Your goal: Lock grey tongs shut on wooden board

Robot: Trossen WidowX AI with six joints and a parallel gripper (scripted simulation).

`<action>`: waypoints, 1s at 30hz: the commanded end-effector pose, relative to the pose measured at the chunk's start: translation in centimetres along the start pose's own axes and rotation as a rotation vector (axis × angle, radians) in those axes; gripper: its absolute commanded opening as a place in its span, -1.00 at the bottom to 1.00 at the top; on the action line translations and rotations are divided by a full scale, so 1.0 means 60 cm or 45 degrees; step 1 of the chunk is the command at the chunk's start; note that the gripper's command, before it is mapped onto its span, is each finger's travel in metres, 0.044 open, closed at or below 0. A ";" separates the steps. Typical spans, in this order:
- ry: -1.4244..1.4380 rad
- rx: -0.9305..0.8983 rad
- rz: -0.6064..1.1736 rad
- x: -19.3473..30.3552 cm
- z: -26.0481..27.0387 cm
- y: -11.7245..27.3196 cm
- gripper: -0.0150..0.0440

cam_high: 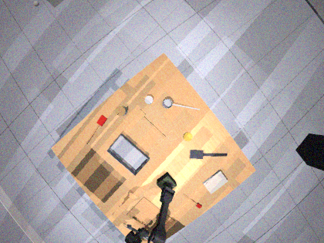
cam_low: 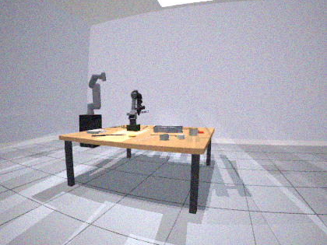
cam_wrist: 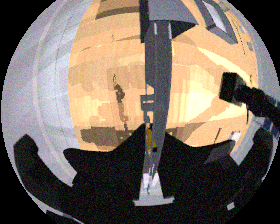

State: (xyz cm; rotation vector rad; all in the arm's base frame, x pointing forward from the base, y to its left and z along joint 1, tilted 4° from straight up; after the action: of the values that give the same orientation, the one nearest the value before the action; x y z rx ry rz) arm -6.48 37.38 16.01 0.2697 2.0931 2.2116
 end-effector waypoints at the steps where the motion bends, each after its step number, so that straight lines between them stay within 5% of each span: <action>1: 0.112 -0.013 0.002 0.038 -0.019 0.005 -1.00; 20: 0.343 0.022 0.034 0.118 -0.072 0.001 -1.00; 30: 0.402 0.299 0.356 0.098 -0.077 -0.030 -1.00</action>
State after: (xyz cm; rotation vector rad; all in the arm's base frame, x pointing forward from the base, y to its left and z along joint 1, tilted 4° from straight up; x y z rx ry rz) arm -13.59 34.07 14.65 0.1382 2.5226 2.2933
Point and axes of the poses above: the point midway between the two fingers, 35 mm back from their tips, its own y axis back along the fingers, its own z axis across the jaws, x = y × z, the point moved 1 cm from there along y, back along the fingers, and after that the axes turned 14 degrees about -y, right-handed, at the moved point
